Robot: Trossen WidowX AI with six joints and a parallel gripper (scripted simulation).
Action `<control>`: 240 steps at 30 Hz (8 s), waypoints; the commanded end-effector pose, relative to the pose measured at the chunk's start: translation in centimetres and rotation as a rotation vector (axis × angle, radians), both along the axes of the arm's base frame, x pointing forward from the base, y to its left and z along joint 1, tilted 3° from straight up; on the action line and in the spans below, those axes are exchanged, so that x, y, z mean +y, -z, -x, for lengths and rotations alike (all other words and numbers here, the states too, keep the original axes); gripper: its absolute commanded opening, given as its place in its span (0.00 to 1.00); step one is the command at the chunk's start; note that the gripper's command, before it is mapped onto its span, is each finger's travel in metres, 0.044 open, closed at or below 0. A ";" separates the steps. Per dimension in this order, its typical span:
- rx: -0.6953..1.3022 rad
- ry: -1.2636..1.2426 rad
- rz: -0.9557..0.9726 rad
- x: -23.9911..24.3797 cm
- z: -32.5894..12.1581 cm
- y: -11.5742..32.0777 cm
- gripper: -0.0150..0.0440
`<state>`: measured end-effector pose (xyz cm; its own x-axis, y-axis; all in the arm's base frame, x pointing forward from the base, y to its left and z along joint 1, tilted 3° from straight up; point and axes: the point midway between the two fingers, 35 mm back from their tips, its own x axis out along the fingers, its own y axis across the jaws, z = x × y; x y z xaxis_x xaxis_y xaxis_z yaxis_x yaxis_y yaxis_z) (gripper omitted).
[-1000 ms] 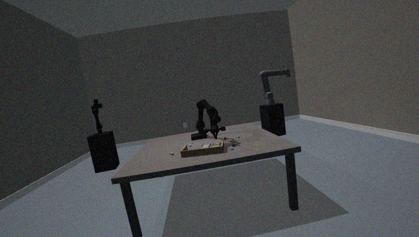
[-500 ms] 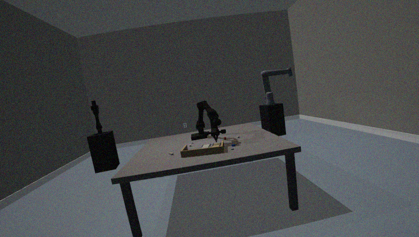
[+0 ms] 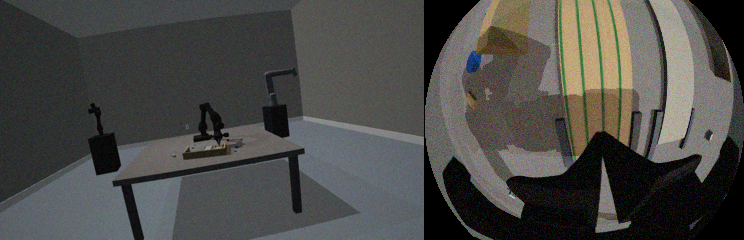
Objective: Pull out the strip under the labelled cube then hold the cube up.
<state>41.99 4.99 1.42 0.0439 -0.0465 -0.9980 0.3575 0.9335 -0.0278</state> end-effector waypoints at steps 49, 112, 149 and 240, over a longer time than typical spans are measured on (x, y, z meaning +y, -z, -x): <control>0.005 -0.001 -0.004 0.0 0.1 0.6 0.25; 0.009 -0.001 -0.006 2.0 6.1 1.3 0.25; 0.012 -0.001 -0.007 3.7 11.0 1.7 0.25; 0.020 -0.125 -0.004 5.7 14.8 -2.7 0.43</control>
